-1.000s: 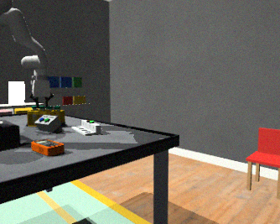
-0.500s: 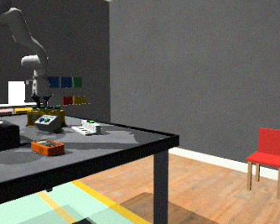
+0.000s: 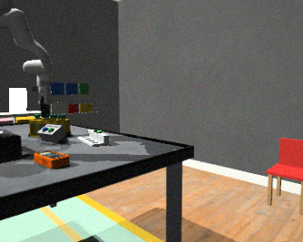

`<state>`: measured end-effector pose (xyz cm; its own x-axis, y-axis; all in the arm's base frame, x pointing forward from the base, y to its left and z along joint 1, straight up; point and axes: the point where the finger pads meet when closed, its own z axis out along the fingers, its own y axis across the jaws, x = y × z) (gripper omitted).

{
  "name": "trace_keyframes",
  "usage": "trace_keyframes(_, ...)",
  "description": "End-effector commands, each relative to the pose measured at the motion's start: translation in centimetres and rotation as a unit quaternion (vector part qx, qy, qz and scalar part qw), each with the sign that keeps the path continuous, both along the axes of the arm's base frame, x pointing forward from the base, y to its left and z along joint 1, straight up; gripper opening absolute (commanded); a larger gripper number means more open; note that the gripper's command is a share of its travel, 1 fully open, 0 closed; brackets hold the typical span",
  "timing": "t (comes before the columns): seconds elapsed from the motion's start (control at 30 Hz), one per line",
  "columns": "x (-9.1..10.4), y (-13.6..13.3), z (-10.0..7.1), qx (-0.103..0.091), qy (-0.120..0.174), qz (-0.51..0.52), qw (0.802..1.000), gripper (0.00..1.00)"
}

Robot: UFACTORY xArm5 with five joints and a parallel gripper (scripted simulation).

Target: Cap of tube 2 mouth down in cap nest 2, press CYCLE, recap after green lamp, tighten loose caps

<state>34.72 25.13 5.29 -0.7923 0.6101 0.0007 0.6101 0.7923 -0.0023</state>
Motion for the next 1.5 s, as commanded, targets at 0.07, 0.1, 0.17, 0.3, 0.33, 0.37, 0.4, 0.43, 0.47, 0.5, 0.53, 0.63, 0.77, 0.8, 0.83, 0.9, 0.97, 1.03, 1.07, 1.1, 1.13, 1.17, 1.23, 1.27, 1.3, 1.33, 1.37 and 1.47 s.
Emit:
trace_keyframes(0.07, 0.11, 0.07, 0.11, 0.0, -0.002, 0.169, 0.986, 0.46)
trace_keyframes(0.1, 0.11, 0.07, 0.11, 0.0, -0.002, 0.199, 0.98, 0.46)
trace_keyframes(0.17, 0.11, 0.07, 0.11, 0.0, -0.002, 0.226, 0.974, 0.46)
trace_keyframes(0.3, 0.11, 0.07, 0.11, 0.0, -0.002, 0.226, 0.974, 0.46)
trace_keyframes(0.33, 0.11, 0.07, 0.11, 0.0, -0.002, 0.226, 0.974, 0.46)
trace_keyframes(0.37, 0.11, 0.07, 0.11, 0.0, -0.002, 0.226, 0.974, 0.46)
trace_keyframes(0.4, 0.11, 0.07, 0.11, 0.0, -0.002, 0.226, 0.974, 0.46)
trace_keyframes(0.43, 0.11, 0.07, 0.11, 0.0, -0.002, 0.226, 0.974, 0.0)
trace_keyframes(0.47, 0.11, 0.07, 0.11, 0.0, -0.002, 0.226, 0.974, 0.0)
trace_keyframes(0.5, 0.11, 0.07, 0.11, 0.0, -0.002, 0.226, 0.974, 0.0)
trace_keyframes(0.53, 0.11, 0.07, 0.11, 0.0, -0.002, 0.226, 0.974, 0.0)
trace_keyframes(0.63, 0.11, 0.07, 0.11, 0.0, -0.002, 0.226, 0.974, 0.0)
trace_keyframes(0.77, 0.11, 0.07, 0.11, 0.0, -0.002, 0.226, 0.974, 0.0)
trace_keyframes(0.8, 0.11, 0.07, 0.11, 0.0, -0.002, 0.226, 0.974, 0.0)
trace_keyframes(0.83, 0.11, 0.07, 0.11, 0.0, -0.002, 0.226, 0.974, 0.0)
trace_keyframes(0.9, 0.11, 0.07, 0.11, 0.0, -0.002, 0.226, 0.974, 0.0)
trace_keyframes(0.97, 0.11, 0.07, 0.1, 0.0, -0.002, 0.177, 0.984, 0.0)
trace_keyframes(1.03, 0.11, 0.07, 0.09, 0.0, -0.003, 0.127, 0.992, 0.0)
trace_keyframes(1.07, 0.11, 0.07, 0.09, 0.0, -0.003, 0.102, 0.995, 0.0)
trace_keyframes(1.1, 0.11, 0.07, 0.08, 0.0, -0.003, 0.077, 0.997, 0.0)
trace_keyframes(1.13, 0.11, 0.07, 0.08, 0.0, -0.003, 0.077, 0.997, 0.0)
trace_keyframes(1.17, 0.11, 0.07, 0.08, 0.0, -0.003, 0.077, 0.997, 0.0)
trace_keyframes(1.23, 0.11, 0.07, 0.07, 0.0, -0.003, 0.028, 1.0, 0.0)
trace_keyframes(1.27, 0.11, 0.07, 0.07, 0.0, -0.003, 0.003, 1.0, 0.0)
trace_keyframes(1.3, 0.11, 0.07, 0.07, 0.0, -0.003, -0.022, 1.0, 0.0)
trace_keyframes(1.33, 0.11, 0.07, 0.06, 0.0, -0.003, -0.047, 0.999, 0.0)
trace_keyframes(1.37, 0.11, 0.07, 0.06, 0.0, -0.003, -0.072, 0.997, 0.0)
trace_keyframes(1.47, 0.11, 0.07, 0.04, 0.0, -0.003, -0.14, 0.99, 0.0)
